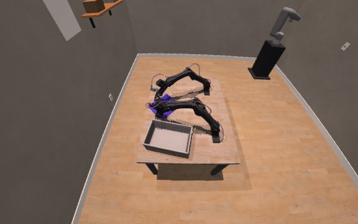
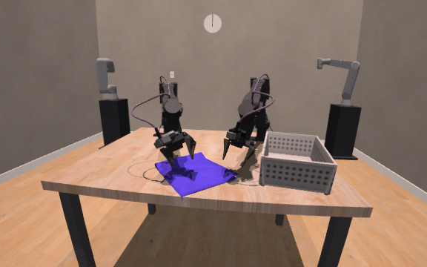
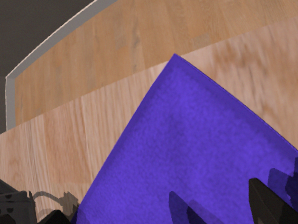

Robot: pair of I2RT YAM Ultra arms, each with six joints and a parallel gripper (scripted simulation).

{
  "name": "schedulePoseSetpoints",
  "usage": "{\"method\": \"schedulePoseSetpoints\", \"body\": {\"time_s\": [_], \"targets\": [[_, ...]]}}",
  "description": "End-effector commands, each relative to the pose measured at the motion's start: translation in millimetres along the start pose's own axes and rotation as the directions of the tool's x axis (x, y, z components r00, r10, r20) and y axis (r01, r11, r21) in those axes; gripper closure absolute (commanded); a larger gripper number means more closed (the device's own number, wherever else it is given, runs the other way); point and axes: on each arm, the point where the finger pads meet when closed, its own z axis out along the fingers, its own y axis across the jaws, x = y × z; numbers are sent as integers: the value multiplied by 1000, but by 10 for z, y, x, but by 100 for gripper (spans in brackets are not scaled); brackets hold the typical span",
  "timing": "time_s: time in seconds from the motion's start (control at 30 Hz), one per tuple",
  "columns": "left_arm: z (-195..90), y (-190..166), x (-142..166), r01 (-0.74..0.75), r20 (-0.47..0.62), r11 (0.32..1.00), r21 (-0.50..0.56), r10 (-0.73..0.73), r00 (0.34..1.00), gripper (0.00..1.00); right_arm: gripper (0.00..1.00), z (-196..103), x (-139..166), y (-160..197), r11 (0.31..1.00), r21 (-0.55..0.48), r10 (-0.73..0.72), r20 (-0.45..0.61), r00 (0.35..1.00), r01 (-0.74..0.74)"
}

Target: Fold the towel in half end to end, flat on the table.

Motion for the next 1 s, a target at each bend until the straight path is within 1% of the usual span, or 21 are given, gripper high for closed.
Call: {"method": "schedulePoseSetpoints", "body": {"time_s": [0.0,0.53,0.57,0.73,0.8,0.83,0.97], "targets": [[-240,-57,-323,-15,87,1000,20,13,996,22,16,-179,-171,173,999,-31,-18,39,999,19],[-240,-57,-323,-15,87,1000,20,13,996,22,16,-179,-171,173,999,-31,-18,39,999,19],[-203,-8,-103,-3,27,1000,11,3,1000,22,16,-169,-51,95,1000,-14,-14,9,1000,14],[-448,-31,-72,-3,22,1000,9,3,1000,22,16,-417,-75,114,1000,-15,-12,13,1000,12],[-448,-31,-72,-3,22,1000,9,3,1000,22,16,-417,-75,114,1000,-15,-12,13,1000,12],[-497,-38,-69,-3,22,1000,9,3,1000,22,16,-468,-115,135,1000,-22,-13,28,1000,14],[-693,-65,-55,-3,21,1000,9,3,1000,22,16,-664,-73,115,1000,-8,-8,6,1000,8]]}}
